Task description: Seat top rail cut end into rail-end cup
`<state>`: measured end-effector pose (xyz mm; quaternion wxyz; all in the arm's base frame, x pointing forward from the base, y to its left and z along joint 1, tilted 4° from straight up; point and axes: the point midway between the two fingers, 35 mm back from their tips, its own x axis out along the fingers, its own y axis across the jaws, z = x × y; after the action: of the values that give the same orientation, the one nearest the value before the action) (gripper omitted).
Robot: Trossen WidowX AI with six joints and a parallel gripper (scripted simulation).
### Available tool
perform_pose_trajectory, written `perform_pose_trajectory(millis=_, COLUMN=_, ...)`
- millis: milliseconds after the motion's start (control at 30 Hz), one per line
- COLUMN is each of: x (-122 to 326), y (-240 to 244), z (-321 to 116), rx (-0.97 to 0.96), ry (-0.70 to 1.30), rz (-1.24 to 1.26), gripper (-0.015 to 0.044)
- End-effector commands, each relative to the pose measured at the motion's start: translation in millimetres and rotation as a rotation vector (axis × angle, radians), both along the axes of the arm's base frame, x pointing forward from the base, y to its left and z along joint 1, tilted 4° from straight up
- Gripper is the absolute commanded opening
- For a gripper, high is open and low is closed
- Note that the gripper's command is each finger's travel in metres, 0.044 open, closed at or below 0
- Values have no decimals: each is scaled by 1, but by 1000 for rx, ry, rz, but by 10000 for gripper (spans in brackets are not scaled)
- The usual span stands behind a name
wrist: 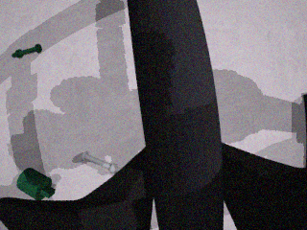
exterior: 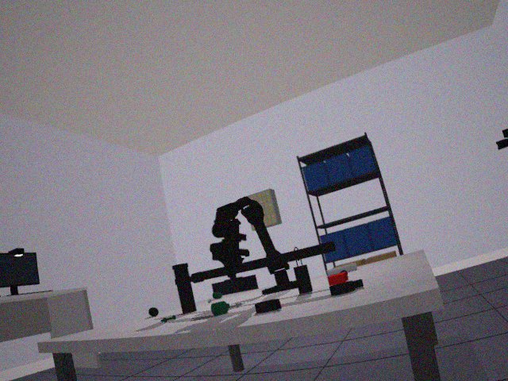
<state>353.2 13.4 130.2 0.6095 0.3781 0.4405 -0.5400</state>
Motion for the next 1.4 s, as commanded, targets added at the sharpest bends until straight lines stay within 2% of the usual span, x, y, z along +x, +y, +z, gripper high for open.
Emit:
perform_pose_trajectory(millis=0, x=0, y=-11, z=1, rx=-12, ry=-4, rz=-6, gripper=0)
perform_pose_trajectory(millis=1367, x=0, y=-10, z=-2, rx=-1, ry=4, rz=-6, gripper=0)
